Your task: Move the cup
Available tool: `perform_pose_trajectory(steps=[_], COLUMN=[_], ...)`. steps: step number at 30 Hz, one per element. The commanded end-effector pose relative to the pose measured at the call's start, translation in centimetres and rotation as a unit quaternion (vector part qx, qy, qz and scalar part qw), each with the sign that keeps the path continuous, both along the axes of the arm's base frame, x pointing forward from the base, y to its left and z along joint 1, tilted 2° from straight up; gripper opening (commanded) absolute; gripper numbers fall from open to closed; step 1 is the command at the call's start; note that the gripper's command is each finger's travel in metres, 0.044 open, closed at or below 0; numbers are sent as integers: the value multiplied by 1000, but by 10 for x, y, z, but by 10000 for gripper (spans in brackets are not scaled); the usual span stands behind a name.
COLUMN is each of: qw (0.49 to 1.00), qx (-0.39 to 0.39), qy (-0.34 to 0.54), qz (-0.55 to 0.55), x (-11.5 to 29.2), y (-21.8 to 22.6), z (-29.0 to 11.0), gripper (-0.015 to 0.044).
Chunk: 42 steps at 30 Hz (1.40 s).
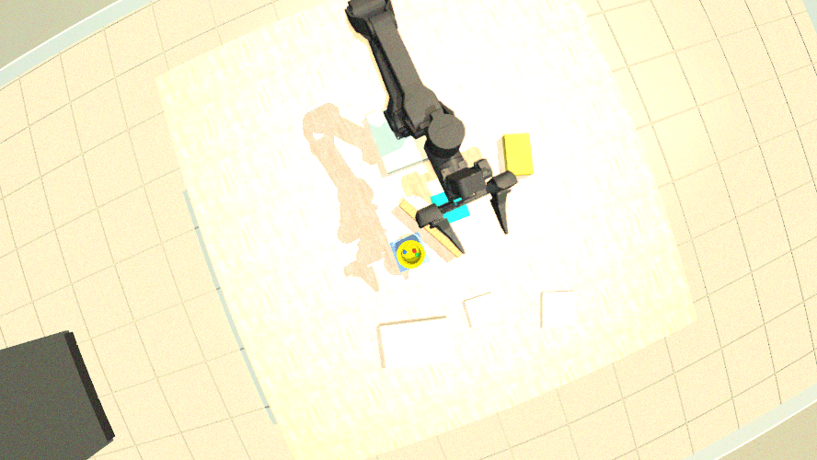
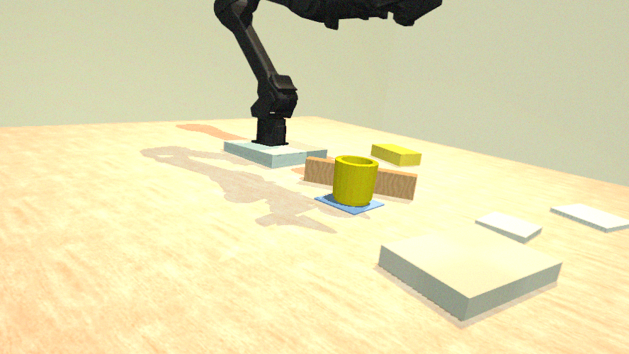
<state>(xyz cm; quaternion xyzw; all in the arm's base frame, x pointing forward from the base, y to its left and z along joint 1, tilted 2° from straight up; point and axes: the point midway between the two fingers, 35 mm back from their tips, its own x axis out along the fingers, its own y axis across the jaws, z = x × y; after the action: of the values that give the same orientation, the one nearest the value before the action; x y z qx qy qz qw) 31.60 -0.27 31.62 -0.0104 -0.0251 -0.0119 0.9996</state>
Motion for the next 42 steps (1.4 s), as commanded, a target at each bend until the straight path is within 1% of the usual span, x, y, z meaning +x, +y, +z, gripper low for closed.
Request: perform_pose_trajectory(steps=[1, 3, 5, 9, 14, 17, 19, 20, 23, 42], qw=[1000, 997, 983, 925, 813, 733, 684, 659, 612, 609], qx=[-5, -48, -111, -218, -302, -325, -328, -327, -320, -320], qy=[7, 61, 145, 311, 490, 572, 610, 625, 649, 650], qz=[-2, -13, -22, -2, 90, 174, 230, 260, 319, 323], x=[2, 14, 28, 42, 34, 18, 7, 1, -18, -17], y=[-1, -9, -23, -53, -81, -94, -100, -103, -115, -114], z=[-2, -17, -42, -94, -154, -183, -196, -202, -212, -216], gripper=[374, 321, 269, 167, 167, 167, 167, 167, 167, 167])
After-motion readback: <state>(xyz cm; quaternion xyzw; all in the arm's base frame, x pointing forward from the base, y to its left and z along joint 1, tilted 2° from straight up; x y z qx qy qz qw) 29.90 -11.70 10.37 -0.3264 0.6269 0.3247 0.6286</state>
